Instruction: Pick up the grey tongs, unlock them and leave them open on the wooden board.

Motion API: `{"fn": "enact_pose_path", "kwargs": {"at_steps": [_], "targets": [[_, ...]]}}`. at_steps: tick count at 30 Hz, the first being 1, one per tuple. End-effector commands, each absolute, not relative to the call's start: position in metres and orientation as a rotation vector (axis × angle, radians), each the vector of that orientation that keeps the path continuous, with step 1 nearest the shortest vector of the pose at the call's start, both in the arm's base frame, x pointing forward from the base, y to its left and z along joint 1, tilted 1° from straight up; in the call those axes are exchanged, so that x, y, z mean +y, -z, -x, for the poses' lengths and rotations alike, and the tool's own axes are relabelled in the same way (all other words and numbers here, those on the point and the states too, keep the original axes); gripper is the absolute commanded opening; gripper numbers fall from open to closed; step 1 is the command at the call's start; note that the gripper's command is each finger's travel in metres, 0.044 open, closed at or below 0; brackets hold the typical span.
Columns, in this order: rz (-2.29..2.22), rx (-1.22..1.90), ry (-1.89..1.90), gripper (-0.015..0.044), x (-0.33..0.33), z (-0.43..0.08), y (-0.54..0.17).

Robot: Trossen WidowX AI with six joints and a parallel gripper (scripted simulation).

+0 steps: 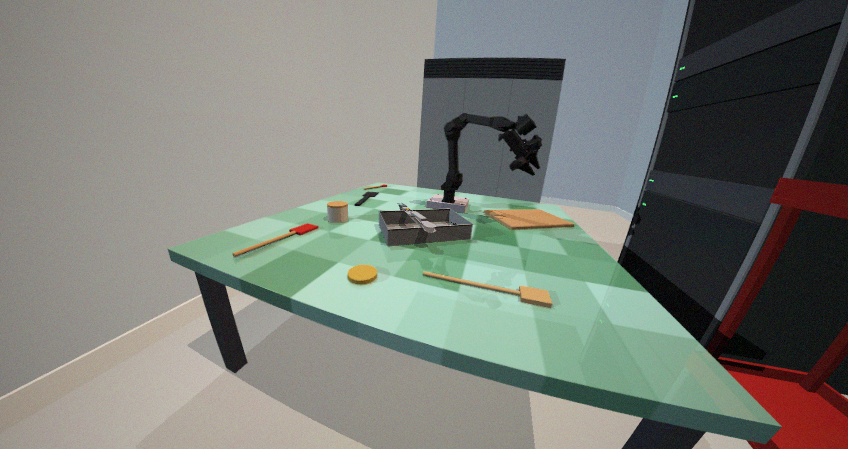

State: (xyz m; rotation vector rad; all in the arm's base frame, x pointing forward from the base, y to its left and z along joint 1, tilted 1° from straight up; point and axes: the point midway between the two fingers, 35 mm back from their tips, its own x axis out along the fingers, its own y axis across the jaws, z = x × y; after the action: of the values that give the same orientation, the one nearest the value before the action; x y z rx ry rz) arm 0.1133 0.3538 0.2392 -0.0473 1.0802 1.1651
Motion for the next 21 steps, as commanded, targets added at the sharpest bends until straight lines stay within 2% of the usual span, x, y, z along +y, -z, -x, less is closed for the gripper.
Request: {"fn": "enact_pose_path", "kwargs": {"at_steps": [1,11,16,21], "targets": [[-0.145,1.192,-0.834,0.0260,0.331,-0.166,-0.215],[-0.828,1.183,0.161,0.0260,0.220,-0.294,-0.164],[-1.162,1.002,0.630,0.0260,0.145,-0.333,-0.142],[-1.439,0.734,1.025,0.0260,0.070,-0.351,-0.124]]}}
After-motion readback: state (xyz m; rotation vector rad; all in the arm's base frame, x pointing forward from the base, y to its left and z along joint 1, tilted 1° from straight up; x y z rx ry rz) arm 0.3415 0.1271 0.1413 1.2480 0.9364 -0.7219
